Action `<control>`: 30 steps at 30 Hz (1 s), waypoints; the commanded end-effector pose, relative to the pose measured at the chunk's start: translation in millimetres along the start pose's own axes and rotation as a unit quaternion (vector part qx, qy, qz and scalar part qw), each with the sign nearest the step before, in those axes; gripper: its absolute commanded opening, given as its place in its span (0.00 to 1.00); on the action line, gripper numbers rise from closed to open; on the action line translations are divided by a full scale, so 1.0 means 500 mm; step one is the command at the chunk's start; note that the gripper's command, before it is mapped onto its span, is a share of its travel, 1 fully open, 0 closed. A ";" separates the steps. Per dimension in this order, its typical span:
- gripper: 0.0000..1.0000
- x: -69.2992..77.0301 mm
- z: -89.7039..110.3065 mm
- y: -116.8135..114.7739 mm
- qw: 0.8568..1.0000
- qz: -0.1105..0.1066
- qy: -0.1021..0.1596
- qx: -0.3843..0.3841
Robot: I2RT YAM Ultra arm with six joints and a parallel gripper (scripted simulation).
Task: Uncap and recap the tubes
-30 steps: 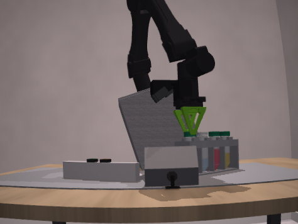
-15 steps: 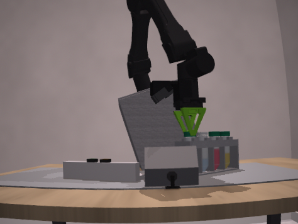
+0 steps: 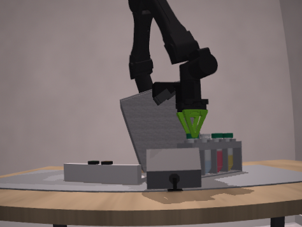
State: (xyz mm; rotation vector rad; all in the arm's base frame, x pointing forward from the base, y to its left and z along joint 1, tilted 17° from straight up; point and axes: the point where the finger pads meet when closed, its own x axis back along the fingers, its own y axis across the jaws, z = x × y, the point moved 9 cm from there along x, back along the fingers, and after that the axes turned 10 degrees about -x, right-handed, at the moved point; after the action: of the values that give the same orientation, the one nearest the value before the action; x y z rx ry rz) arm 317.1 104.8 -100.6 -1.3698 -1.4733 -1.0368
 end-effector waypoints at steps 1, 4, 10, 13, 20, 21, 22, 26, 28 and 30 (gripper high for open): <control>0.00 0.005 0.001 0.004 1.000 -0.006 0.000 0.000; 0.00 0.005 0.001 0.004 1.000 -0.006 0.000 0.000; 0.00 0.005 0.001 0.004 0.989 -0.005 -0.001 0.149; 0.00 0.006 0.001 0.004 0.980 -0.005 -0.001 0.198; 0.00 0.006 0.001 0.004 0.939 -0.005 -0.002 0.343; 0.00 0.006 0.001 0.004 0.931 -0.005 -0.002 0.366; 0.00 0.006 0.001 0.004 0.921 -0.005 -0.003 0.389; 0.00 0.006 0.001 0.004 0.878 -0.005 -0.003 0.479; 0.00 0.006 0.001 0.004 0.853 -0.005 -0.003 0.523; 0.00 0.006 0.001 0.004 0.839 -0.005 -0.003 0.544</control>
State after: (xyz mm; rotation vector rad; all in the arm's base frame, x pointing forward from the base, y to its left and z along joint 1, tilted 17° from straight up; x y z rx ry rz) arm 317.1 104.9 -100.1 -0.6477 -1.6350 -0.2017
